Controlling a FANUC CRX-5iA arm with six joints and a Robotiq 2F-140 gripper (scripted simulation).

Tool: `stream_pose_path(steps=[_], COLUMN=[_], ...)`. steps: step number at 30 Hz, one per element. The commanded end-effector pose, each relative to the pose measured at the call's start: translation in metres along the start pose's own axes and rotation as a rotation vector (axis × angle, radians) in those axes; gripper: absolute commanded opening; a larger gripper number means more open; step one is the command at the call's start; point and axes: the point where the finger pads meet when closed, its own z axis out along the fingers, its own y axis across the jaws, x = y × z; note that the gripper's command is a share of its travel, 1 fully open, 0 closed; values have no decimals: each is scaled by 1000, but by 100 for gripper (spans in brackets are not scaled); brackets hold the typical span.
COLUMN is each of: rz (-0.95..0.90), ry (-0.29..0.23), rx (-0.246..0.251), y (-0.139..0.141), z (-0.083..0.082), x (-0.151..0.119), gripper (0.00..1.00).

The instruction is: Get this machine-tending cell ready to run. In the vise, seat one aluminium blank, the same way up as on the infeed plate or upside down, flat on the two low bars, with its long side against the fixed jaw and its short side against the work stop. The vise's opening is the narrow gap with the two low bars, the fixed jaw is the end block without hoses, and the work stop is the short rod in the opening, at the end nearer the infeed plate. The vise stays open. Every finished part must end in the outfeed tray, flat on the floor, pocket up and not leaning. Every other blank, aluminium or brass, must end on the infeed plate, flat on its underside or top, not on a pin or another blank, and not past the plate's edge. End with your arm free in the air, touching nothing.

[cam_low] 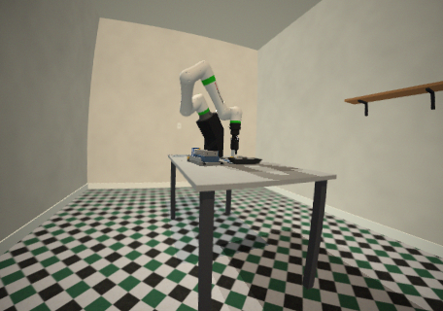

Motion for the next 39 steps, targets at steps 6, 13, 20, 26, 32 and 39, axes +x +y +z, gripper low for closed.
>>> stream_pose_path(steps=[6, 13, 20, 26, 32, 39], rz=[0, 0, 0, 0, 0, 0], ry=[0, 0, 0, 0, 0, 0], rx=[0, 0, 0, 0, 0, 0], y=[0, 0, 0, 0, 0, 0], z=[0, 0, 0, -3, -13, -44], x=[0, 0, 0, 0, 0, 0], gripper=[40, 40, 40, 40, 40, 40])
